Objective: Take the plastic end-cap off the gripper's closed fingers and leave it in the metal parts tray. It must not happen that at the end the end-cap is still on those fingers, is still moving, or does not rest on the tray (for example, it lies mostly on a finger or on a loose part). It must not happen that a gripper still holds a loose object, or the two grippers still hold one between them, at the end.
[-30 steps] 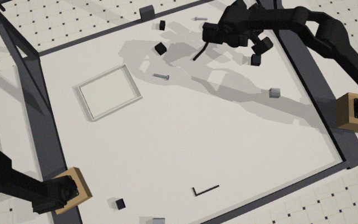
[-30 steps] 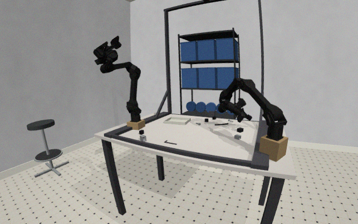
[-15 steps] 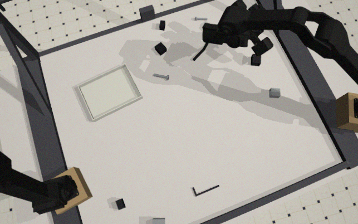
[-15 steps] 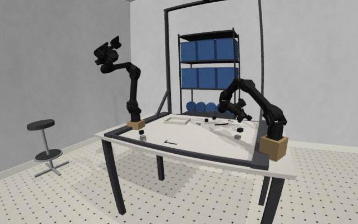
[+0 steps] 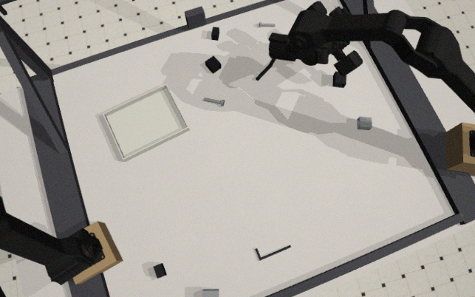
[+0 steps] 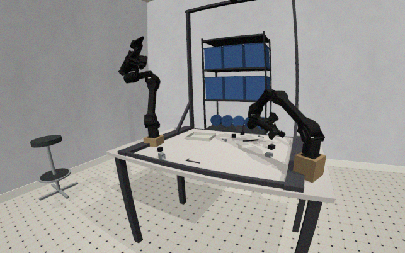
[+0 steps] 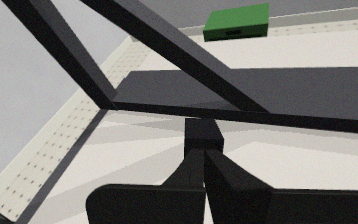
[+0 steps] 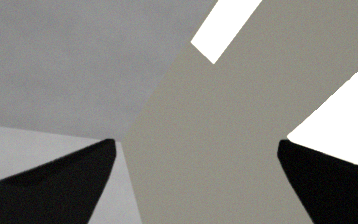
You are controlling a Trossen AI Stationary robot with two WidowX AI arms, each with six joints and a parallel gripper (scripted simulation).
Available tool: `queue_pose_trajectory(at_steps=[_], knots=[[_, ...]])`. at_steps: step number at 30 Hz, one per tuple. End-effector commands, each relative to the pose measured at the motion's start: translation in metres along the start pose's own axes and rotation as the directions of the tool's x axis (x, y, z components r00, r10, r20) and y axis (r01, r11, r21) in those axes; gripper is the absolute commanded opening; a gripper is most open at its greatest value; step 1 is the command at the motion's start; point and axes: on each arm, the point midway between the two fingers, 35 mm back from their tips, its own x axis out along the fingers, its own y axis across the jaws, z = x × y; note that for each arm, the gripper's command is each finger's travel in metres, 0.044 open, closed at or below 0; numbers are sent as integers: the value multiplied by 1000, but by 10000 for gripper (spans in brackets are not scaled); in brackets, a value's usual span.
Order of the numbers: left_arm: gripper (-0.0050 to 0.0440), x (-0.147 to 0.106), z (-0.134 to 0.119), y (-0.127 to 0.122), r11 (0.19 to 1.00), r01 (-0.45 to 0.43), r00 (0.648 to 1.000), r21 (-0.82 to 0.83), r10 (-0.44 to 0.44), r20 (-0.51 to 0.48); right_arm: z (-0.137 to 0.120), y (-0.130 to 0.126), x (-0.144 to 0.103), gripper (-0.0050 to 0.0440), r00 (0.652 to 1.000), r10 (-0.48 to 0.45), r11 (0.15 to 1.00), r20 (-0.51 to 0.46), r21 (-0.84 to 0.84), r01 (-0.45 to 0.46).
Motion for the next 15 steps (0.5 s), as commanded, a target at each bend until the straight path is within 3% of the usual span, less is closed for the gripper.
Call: queue_pose_trajectory(at_steps=[1,10,13,15], knots=[[0,-5,6,5,1000,-9,1000,21,9,-10,20,-4,13,440,999,-32,985,0,170,31],[0,-5,6,5,1000,-9,1000,21,9,-10,77,6,38,440,999,-45,797,11,604,29],[0,-5,6,5,1000,-9,1000,21,9,-10,97,10,43,440,999,-36,701,21,713,10],[0,-5,6,5,1000,-9,1000,21,9,-10,97,10,43,440,999,-36,701,21,713,10]])
